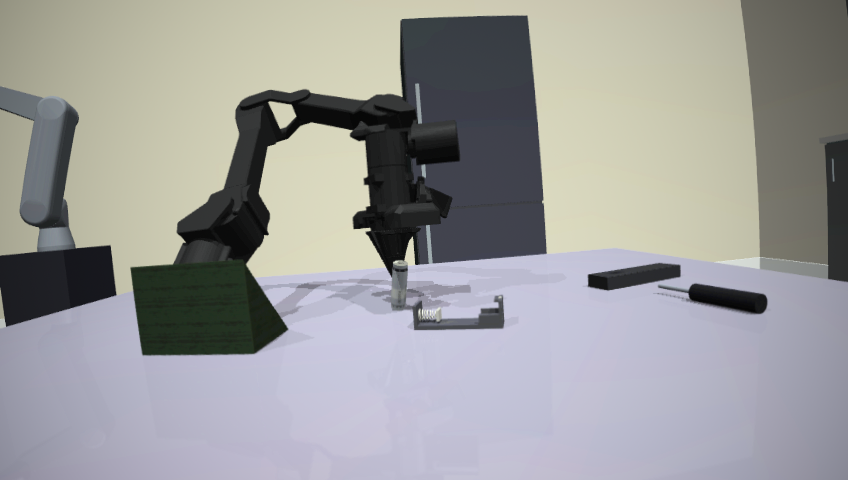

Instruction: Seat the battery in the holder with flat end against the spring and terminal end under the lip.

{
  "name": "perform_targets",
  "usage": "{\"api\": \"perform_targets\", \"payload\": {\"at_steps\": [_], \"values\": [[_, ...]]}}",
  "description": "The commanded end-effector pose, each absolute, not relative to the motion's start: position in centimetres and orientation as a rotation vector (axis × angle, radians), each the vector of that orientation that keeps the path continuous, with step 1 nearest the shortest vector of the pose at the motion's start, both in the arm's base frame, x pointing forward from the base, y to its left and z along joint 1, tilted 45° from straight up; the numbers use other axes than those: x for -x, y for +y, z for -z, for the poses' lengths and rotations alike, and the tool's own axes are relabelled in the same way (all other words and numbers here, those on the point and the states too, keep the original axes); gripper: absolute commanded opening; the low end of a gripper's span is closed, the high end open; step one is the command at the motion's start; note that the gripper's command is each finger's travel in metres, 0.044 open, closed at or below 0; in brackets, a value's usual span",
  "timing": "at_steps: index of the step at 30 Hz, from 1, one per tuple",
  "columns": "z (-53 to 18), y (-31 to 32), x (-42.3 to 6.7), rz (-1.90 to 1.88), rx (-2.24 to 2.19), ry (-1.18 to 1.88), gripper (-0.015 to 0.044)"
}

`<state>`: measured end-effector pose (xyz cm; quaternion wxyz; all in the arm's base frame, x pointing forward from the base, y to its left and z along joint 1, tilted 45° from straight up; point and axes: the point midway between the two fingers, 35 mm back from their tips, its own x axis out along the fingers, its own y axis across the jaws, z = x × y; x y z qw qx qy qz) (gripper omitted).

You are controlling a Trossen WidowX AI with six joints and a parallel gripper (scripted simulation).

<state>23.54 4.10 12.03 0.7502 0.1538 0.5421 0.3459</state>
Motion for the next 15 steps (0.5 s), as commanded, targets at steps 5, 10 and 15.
{"api": "perform_targets", "payload": {"at_steps": [5,10,15], "values": [[-11.1,3.2,-24.0,-0.757,-0.338,1.188,0.0000],[-10.6,2.6,-24.2,-0.758,-0.339,1.187,0.0000],[-10.3,2.3,-24.3,-0.758,-0.339,1.187,0.0000]]}}
